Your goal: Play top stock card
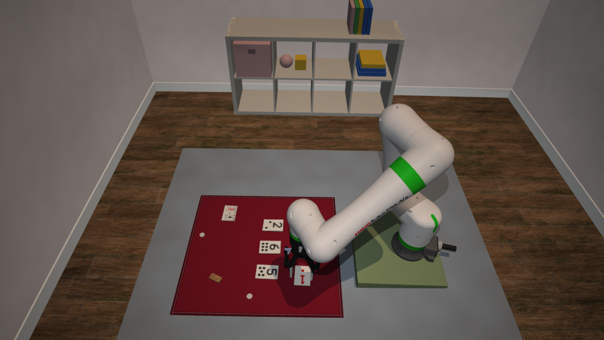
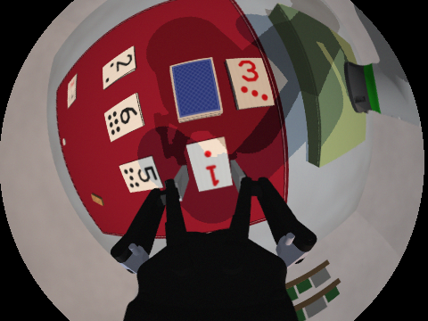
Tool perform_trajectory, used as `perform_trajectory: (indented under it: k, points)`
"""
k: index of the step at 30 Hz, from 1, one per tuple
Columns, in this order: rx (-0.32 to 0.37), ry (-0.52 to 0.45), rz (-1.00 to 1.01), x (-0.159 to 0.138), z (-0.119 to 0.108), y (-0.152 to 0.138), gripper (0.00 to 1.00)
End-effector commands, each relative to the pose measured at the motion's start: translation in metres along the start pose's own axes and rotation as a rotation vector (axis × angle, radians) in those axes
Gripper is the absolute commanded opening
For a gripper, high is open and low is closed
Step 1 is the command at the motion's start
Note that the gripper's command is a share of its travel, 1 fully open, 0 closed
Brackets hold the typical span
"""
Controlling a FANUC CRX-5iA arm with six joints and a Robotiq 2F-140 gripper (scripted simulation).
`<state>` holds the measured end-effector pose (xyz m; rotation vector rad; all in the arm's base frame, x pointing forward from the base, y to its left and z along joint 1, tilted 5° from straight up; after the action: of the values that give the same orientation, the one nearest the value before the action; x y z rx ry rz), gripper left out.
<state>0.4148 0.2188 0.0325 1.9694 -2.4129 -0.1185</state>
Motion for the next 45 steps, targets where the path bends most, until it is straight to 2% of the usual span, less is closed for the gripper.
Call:
perform_trajectory:
  k: [1,40,41,45]
  points:
    - [0.001,0.000,0.000,-0.0001,-0.0002,-0.0003,0.50]
    - [0.001,0.000,0.000,-0.0001,0.0031,-0.0003,0.50]
    - [0.001,0.000,0.000,-0.0001,0.0031,-0.0003,0.43]
    - [0.001,0.000,0.000,-0.0001,0.0031,-0.0003,0.43]
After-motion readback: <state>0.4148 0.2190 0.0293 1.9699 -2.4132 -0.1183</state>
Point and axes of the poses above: the point where the finger pads meet when closed, its own z axis out along the fingers, its own y axis across the jaws, x = y × z, the point moved 5 cm from there along -z, back along the fingers, and after that the axes turned 15 degrees about z, right-handed, at the moved point
